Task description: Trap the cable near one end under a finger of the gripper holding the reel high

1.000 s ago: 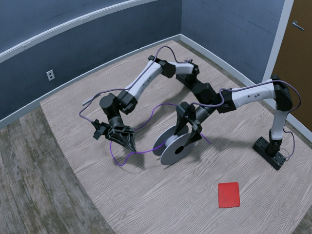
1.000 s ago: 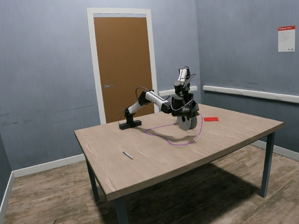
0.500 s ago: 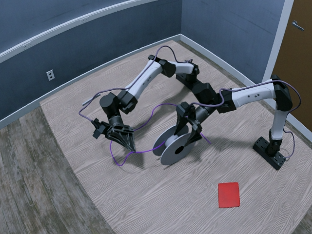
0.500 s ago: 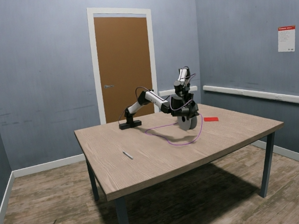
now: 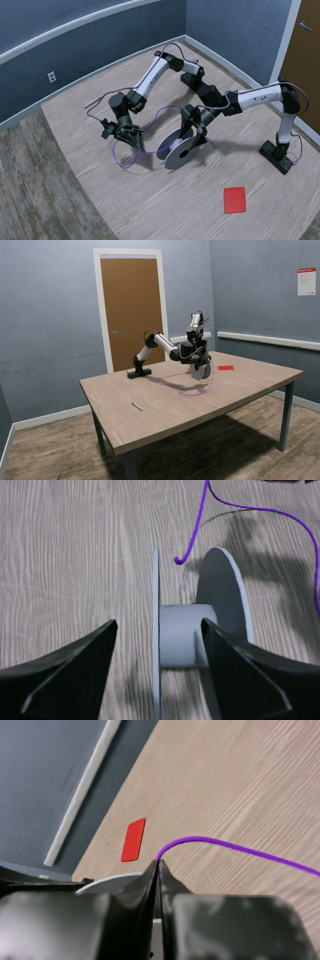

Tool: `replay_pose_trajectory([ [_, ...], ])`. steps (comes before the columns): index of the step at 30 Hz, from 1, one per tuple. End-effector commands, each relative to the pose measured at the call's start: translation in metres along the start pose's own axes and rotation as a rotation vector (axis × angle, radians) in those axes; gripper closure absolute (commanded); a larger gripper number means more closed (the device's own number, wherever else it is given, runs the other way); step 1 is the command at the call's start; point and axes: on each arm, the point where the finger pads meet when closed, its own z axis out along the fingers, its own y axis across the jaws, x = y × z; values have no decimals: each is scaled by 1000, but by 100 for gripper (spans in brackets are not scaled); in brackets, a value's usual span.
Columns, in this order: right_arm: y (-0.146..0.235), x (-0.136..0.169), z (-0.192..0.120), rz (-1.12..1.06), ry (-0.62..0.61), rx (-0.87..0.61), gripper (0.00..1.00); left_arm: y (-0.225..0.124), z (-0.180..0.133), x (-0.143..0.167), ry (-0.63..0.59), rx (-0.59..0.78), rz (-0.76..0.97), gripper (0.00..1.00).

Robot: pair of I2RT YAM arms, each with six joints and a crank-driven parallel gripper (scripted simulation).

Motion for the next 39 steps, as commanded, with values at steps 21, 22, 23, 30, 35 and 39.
replay_pose_trajectory([
  [21,57,23,-10,-41,-31,-33,100,-7,-2,-27,-50,23,-37,24],
  [22,57,23,-10,-41,-31,-33,100,-7,-2,-27,-50,23,-37,24],
  [23,57,23,-10,-41,-31,-33,100,-7,-2,-27,-50,23,-37,24],
  [30,57,23,-11,-41,-30,-34,100,-5,-5,-28,-53,24,-40,42],
  [35,57,23,-11,-41,-30,-34,100,-3,-8,-28,-55,25,-42,86],
  [39,57,23,-11,-41,-30,-34,100,-3,-8,-28,-55,23,-42,95],
])
